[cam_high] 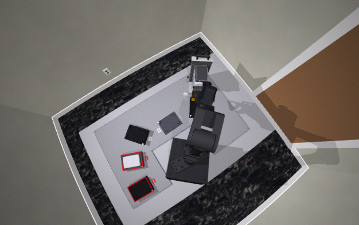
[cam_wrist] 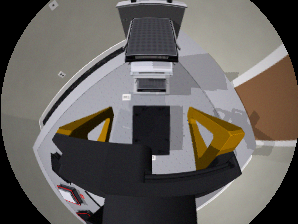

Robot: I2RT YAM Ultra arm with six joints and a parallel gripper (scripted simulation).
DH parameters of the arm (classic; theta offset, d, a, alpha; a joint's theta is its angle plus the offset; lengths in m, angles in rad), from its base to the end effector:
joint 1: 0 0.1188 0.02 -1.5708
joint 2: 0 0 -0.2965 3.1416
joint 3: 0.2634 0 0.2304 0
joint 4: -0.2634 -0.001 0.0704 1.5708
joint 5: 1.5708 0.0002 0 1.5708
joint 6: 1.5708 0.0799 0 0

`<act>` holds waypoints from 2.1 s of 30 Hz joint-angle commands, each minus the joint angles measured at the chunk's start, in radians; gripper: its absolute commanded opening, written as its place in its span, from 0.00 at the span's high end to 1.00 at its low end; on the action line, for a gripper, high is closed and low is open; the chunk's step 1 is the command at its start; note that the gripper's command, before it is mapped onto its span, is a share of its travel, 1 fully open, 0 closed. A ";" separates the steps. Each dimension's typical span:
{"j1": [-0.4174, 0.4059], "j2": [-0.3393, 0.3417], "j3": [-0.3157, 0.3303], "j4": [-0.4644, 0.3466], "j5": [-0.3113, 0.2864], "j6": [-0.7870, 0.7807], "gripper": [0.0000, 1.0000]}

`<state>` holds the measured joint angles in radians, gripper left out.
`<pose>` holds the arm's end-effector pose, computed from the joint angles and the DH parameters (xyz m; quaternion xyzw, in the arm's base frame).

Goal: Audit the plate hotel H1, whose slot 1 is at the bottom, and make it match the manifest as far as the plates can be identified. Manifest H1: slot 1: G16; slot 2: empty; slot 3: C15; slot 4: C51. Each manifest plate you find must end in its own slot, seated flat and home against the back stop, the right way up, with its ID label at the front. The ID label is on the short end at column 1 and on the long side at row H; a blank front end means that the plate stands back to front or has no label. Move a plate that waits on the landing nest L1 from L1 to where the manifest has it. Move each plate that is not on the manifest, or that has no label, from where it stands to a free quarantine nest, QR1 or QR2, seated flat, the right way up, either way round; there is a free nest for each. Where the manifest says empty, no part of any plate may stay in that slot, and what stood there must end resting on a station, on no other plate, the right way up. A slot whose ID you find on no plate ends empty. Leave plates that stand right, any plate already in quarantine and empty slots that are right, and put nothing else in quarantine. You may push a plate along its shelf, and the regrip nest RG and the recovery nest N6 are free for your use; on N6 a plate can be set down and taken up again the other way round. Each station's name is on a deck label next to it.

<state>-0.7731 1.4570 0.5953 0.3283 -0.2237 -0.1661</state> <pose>0.2309 -0.1991 0.2080 0.2051 0.8401 -0.1365 0.4832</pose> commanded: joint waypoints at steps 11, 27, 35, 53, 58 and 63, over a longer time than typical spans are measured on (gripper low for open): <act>0.015 0.073 0.063 0.043 0.016 0.010 0.00; 0.025 0.125 0.100 0.060 0.025 0.015 0.00; 0.025 0.125 0.100 0.060 0.025 0.015 0.00; 0.025 0.125 0.100 0.060 0.025 0.015 0.00; 0.025 0.125 0.100 0.060 0.025 0.015 0.00; 0.025 0.125 0.100 0.060 0.025 0.015 0.00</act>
<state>-0.7479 1.5875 0.6899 0.3832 -0.1993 -0.1524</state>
